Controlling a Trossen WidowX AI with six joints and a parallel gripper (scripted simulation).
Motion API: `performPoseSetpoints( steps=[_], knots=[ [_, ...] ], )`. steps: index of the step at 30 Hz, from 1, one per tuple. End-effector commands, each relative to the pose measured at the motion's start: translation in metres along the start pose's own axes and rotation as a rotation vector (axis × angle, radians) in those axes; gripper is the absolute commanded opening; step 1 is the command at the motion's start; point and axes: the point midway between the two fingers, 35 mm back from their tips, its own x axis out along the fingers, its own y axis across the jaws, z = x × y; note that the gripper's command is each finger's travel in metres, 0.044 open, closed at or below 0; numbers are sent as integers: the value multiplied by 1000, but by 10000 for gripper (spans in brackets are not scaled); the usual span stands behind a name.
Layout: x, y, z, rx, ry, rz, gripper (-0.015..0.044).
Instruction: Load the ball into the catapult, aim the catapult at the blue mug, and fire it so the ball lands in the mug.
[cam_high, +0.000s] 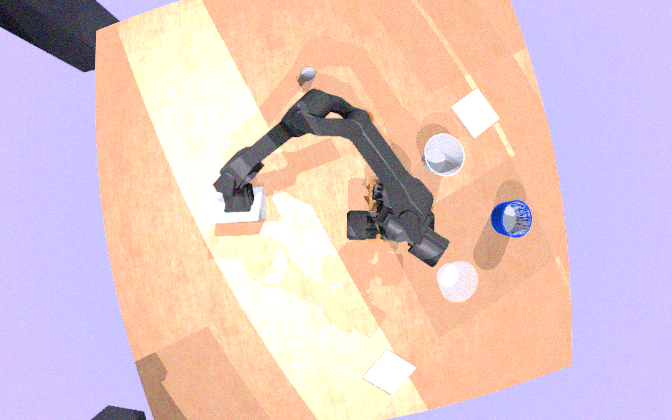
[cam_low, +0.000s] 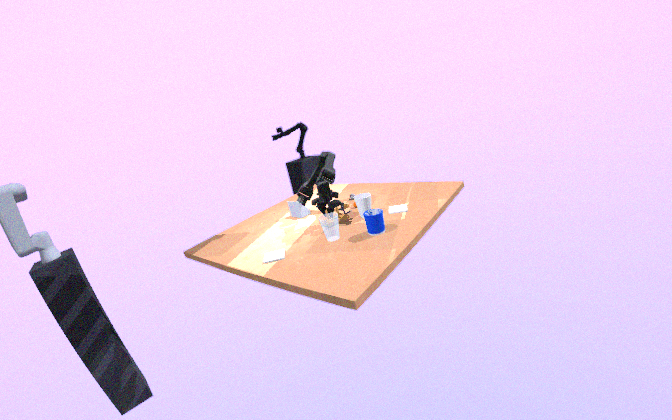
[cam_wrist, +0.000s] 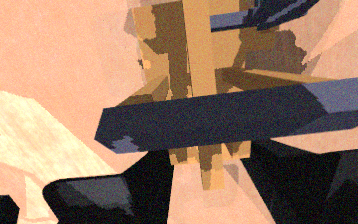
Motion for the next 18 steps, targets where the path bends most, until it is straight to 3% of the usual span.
performPoseSetpoints(
  steps=[1, 10, 18],
  knots=[
    [3, -1, -1, 7, -4, -12, 0],
    [6, 0, 0, 0, 0, 0, 0],
    [6, 0, 0, 0, 0, 0, 210]
  ],
)
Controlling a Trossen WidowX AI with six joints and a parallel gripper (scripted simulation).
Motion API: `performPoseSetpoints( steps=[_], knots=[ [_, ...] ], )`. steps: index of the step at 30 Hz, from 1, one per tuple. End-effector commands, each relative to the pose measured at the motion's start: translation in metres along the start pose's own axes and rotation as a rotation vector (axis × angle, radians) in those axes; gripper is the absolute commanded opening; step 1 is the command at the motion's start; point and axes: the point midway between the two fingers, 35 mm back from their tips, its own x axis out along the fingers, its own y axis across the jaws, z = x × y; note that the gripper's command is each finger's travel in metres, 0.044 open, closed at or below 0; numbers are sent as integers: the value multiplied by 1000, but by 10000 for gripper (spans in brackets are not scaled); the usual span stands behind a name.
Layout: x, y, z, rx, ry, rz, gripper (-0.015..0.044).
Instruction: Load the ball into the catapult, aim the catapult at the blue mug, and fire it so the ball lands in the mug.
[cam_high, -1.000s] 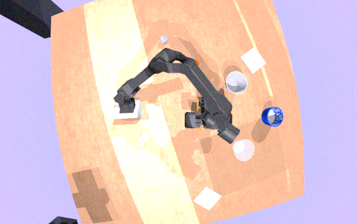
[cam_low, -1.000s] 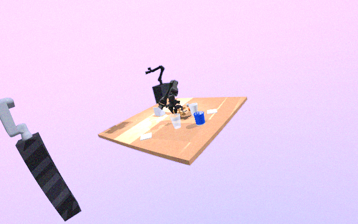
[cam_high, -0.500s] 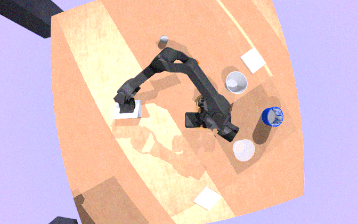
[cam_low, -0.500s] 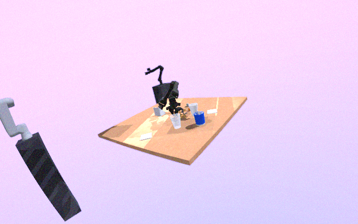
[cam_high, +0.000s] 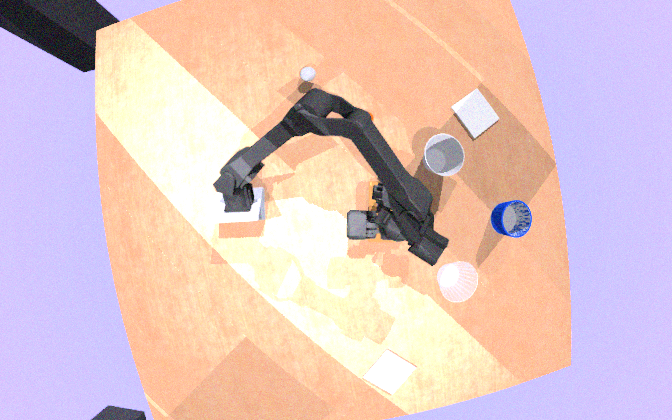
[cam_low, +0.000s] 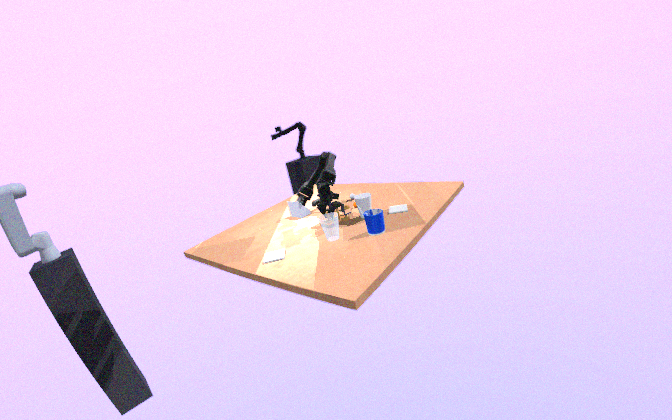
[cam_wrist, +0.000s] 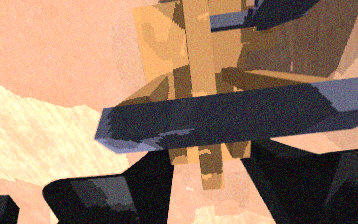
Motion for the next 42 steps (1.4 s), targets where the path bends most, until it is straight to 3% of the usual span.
performPoseSetpoints(
  steps=[1, 6, 9, 13, 15, 22, 42],
  knots=[
    [-1, 0, 0, 1, 0, -2, 236],
    [-4, 0, -1, 1, 1, -3, 368],
    [-36, -3, -2, 2, 5, -2, 440],
    [-92, 0, -2, 3, 6, 0, 440],
    [-101, 2, -1, 3, 5, 1, 440],
    [-88, -2, -3, 28, 8, -16, 440],
    [-90, -1, -3, 717, 1, -17, 440]
  ],
)
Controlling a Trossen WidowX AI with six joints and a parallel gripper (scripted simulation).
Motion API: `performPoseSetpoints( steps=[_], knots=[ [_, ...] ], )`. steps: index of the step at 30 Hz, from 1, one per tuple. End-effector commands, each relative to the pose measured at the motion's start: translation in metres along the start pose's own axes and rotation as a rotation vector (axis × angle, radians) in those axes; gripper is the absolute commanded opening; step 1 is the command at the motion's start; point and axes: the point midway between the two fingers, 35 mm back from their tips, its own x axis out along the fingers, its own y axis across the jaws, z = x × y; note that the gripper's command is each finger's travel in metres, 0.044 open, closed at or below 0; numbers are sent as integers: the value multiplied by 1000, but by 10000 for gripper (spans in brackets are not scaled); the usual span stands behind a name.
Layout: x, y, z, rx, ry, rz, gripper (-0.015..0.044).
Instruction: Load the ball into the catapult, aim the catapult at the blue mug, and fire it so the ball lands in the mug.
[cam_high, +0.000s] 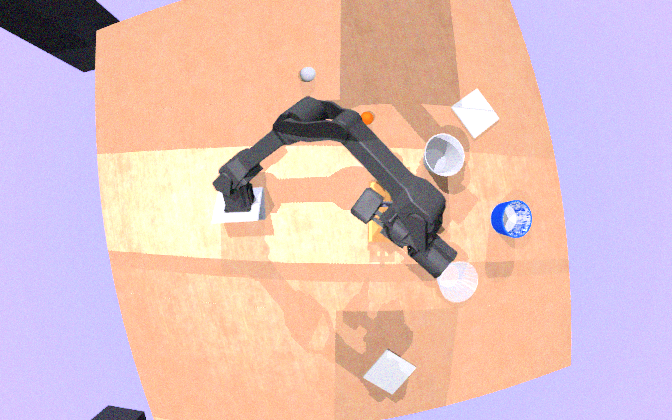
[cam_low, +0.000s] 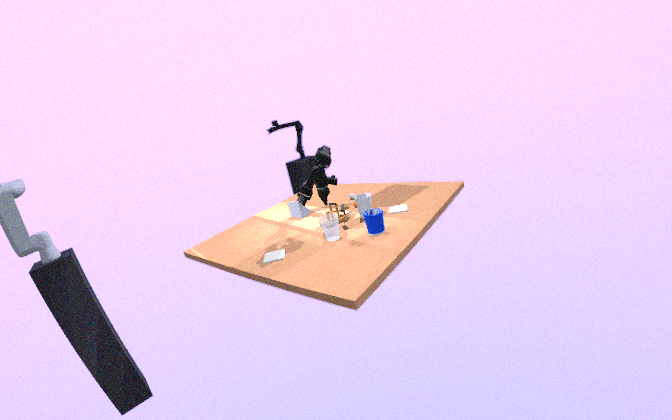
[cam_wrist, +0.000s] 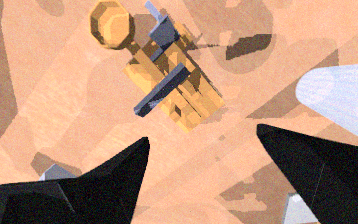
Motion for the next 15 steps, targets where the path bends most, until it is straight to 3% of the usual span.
performPoseSetpoints(
  steps=[1, 15],
  knots=[
    [-1, 1, 0, 133, -1, 2, 440],
    [-2, 1, 0, 620, -1, 3, 440]
  ],
)
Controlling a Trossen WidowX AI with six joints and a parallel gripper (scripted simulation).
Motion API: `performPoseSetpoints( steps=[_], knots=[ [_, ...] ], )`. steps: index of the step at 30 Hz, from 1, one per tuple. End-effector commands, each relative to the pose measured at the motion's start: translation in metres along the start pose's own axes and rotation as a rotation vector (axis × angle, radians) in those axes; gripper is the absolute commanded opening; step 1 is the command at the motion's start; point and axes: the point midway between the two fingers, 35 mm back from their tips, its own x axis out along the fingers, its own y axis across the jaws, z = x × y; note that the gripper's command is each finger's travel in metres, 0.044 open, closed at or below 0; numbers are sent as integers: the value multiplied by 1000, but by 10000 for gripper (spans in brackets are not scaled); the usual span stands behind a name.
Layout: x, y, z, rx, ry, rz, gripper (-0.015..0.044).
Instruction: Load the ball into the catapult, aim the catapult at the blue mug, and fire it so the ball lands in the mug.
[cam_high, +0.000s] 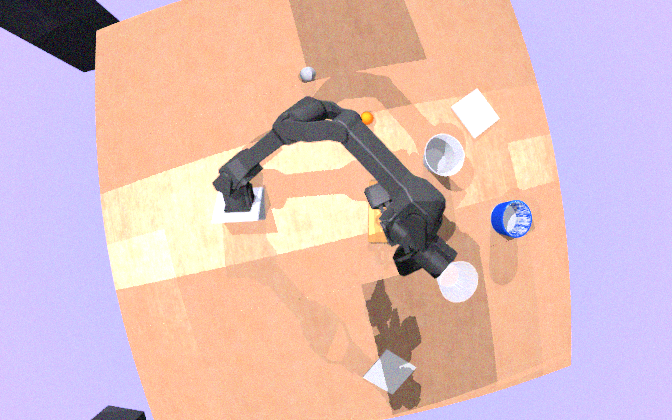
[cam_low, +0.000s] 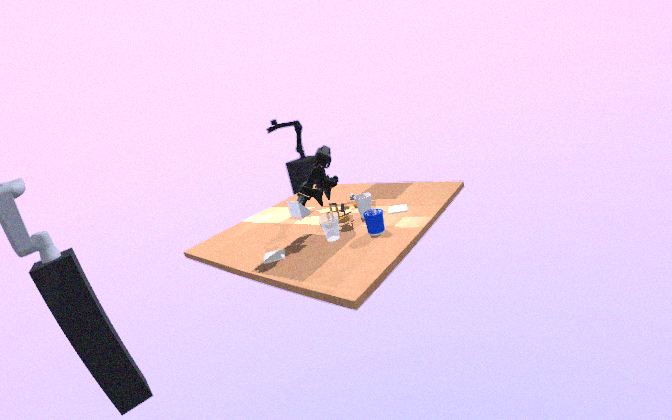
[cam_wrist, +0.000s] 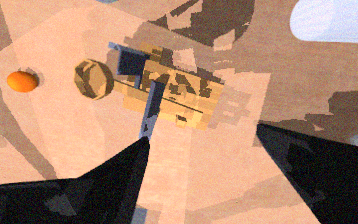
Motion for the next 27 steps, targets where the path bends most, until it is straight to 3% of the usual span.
performPoseSetpoints(
  steps=[1, 27],
  knots=[
    [-1, 1, 0, 133, 1, 2, 440],
    [-3, 2, -1, 1037, 3, 4, 440]
  ],
)
